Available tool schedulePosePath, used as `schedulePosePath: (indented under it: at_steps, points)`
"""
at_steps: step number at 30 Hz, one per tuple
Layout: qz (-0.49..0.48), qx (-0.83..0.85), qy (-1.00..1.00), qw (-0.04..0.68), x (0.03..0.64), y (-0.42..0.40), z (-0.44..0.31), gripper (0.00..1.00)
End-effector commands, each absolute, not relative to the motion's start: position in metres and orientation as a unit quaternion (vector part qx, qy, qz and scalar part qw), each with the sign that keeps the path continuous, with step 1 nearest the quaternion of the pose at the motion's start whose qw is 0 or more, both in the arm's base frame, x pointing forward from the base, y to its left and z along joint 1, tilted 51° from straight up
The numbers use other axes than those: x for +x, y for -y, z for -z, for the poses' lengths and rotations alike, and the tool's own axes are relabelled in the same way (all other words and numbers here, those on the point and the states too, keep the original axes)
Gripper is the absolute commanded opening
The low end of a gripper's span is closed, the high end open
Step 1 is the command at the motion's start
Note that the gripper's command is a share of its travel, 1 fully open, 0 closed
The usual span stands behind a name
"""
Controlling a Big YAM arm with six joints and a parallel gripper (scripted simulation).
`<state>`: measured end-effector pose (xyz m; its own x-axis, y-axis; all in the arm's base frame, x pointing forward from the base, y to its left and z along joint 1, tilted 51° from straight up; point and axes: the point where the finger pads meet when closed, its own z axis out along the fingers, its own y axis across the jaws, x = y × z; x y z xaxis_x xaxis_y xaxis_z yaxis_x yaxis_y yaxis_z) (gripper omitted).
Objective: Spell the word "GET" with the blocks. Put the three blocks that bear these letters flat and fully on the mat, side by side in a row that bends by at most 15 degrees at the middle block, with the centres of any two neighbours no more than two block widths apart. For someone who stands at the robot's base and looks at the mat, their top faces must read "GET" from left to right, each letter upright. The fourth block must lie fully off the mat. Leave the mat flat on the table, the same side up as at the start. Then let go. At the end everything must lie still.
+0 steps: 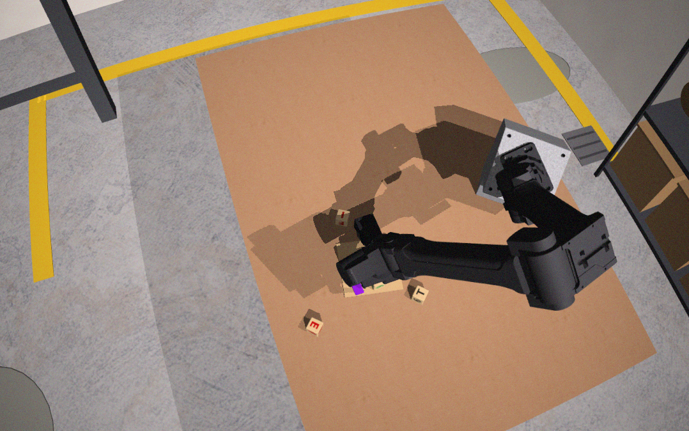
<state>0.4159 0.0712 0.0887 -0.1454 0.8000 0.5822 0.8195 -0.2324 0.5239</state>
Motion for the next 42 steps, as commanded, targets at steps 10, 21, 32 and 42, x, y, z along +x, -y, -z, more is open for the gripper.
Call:
schedulePosePath:
  at_steps: [10,21,32,42]
  points:
    - [0.436,-0.655,0.618,0.003,0.408,-0.056,-0.102,0.96]
    - [0.436,-0.655,0.618,0.003,0.399,-0.047,-0.113,0.96]
    - [0.437,-0.654,0.618,0.001,0.396,-0.042,-0.12,0.96]
    - [0.435,-0.654,0.618,0.003,0.395,-0.042,-0.119,0.96]
